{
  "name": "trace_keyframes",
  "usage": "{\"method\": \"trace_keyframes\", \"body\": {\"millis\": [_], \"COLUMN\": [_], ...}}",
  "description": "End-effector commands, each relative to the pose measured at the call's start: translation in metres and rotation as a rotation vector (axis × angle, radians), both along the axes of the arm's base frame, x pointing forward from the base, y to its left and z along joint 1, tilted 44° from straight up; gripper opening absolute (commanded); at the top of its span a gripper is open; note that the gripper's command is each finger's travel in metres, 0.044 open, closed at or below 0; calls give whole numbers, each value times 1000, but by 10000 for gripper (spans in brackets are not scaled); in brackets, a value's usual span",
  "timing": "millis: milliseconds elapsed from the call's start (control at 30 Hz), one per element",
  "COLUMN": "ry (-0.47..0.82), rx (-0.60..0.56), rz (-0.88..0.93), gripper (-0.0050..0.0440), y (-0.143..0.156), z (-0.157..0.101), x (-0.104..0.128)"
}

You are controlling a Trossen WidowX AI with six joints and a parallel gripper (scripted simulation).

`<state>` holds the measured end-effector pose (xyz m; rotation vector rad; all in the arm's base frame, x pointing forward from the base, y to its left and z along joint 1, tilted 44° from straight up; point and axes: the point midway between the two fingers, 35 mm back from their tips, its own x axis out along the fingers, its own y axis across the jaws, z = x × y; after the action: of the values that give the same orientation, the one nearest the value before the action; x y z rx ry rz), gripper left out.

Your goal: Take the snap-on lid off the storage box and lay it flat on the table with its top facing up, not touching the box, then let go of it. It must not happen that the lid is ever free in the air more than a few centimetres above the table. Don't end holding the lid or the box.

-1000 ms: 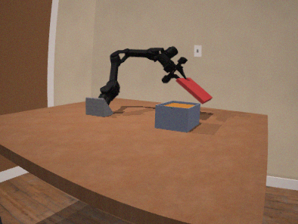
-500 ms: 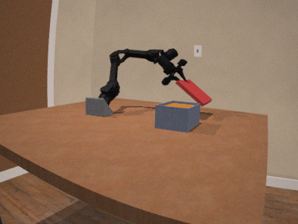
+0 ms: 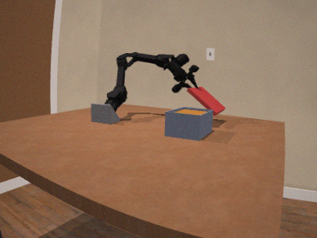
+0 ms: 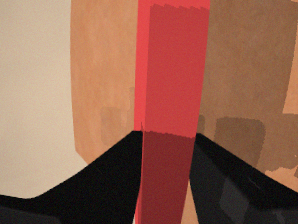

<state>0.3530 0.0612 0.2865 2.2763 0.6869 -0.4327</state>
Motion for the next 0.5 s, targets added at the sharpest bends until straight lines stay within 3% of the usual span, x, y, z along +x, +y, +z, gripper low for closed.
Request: {"method": "trace_keyframes", "body": {"millis": [0, 467], "ry": [-3, -3], "rx": [-3, -3], "rz": [-11, -11], "gripper": [-50, -50], "y": [0, 8], "z": [-3, -11], "x": [0, 1]}}
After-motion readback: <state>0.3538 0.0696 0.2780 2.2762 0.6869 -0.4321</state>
